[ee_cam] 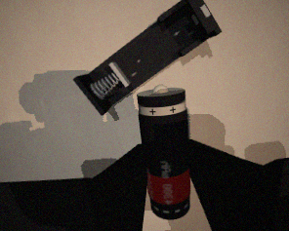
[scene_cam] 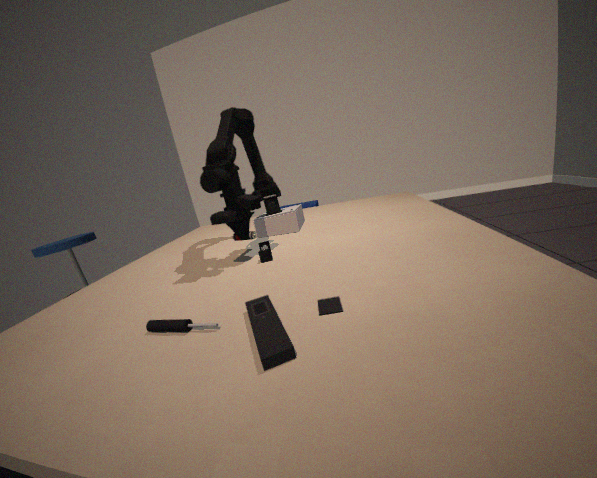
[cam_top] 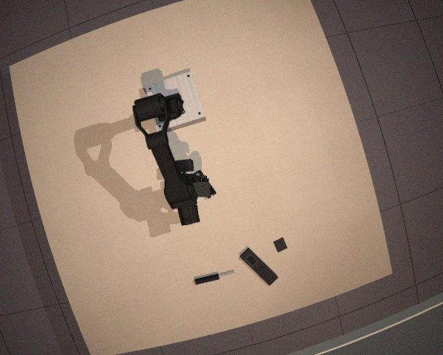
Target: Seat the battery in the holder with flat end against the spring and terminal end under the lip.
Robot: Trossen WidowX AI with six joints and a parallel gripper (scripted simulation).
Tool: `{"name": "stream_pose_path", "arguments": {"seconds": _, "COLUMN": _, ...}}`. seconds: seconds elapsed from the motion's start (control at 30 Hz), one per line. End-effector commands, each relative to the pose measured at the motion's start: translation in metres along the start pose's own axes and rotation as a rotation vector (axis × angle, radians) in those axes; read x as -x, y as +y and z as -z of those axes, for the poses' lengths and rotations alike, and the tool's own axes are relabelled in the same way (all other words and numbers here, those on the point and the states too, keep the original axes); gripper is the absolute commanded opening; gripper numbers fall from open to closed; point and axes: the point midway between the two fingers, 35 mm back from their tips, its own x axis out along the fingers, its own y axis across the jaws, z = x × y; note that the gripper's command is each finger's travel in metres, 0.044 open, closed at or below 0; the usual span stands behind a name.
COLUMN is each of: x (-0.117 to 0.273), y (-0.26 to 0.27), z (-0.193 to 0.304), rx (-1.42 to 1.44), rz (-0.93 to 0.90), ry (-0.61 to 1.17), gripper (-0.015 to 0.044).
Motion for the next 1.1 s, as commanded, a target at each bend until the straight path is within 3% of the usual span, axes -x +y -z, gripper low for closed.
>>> {"name": "stream_pose_path", "arguments": {"seconds": 0.0, "x": 0.004, "y": -0.001, "z": -0.01, "rx": -0.174, "rz": 0.003, "ry": -0.007, "gripper": 0.0082}}
{"name": "stream_pose_path", "arguments": {"seconds": 0.7, "x": 0.016, "y": 0.005, "z": -0.055, "rx": -1.044, "rz": -0.002, "ry": -0.008, "gripper": 0.0082}}
{"name": "stream_pose_path", "arguments": {"seconds": 1.07, "x": 0.013, "y": 0.005, "z": -0.056, "rx": -1.076, "rz": 0.012, "ry": -0.023, "gripper": 0.0082}}
